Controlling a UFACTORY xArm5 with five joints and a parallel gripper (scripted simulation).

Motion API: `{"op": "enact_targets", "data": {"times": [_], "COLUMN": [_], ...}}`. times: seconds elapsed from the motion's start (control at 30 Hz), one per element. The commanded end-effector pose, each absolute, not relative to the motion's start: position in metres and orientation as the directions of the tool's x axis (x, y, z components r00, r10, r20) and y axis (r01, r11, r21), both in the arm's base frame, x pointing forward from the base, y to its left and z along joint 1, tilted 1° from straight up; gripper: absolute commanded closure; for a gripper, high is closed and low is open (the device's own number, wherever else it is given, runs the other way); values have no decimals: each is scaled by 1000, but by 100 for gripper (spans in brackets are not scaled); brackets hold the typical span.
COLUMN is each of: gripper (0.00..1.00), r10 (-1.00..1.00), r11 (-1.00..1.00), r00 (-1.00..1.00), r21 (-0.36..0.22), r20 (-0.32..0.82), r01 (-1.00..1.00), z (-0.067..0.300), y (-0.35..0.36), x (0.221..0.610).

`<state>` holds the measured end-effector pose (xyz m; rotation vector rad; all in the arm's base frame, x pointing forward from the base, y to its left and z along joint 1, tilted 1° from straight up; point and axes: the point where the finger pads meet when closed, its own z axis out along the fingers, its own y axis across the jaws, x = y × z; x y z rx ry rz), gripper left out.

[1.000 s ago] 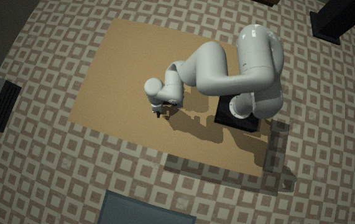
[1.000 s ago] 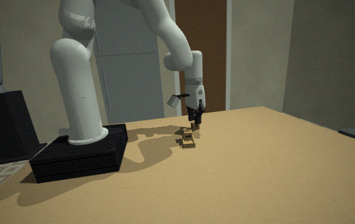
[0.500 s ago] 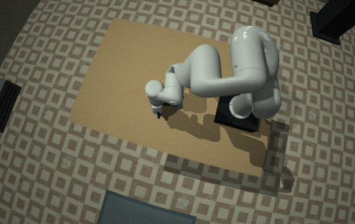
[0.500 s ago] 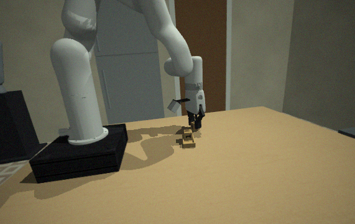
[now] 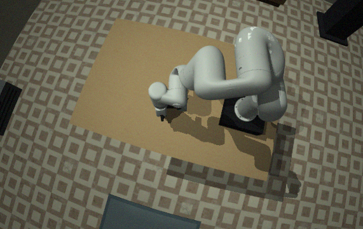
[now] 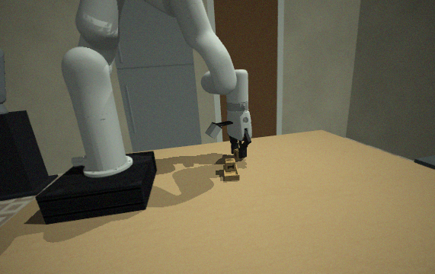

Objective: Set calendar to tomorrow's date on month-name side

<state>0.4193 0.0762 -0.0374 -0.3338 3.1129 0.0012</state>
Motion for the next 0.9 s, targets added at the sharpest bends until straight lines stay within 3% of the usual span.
{"op": "enact_targets", "data": {"times": [0.0, 0.77, 0.8, 0.87], "gripper": [51, 51, 71, 71], "r10": [-212, -212, -212, -212], "r11": [977, 977, 977, 977], "r00": [-977, -977, -977, -977], "r21": [0, 0, 0, 0], "r20": [-14, -14, -14, -14], "r01": [-212, -212, -212, -212], "z": [-36, -36, -36, -36], "y": [76, 76, 76, 76], "x": [421, 421, 421, 421]}}
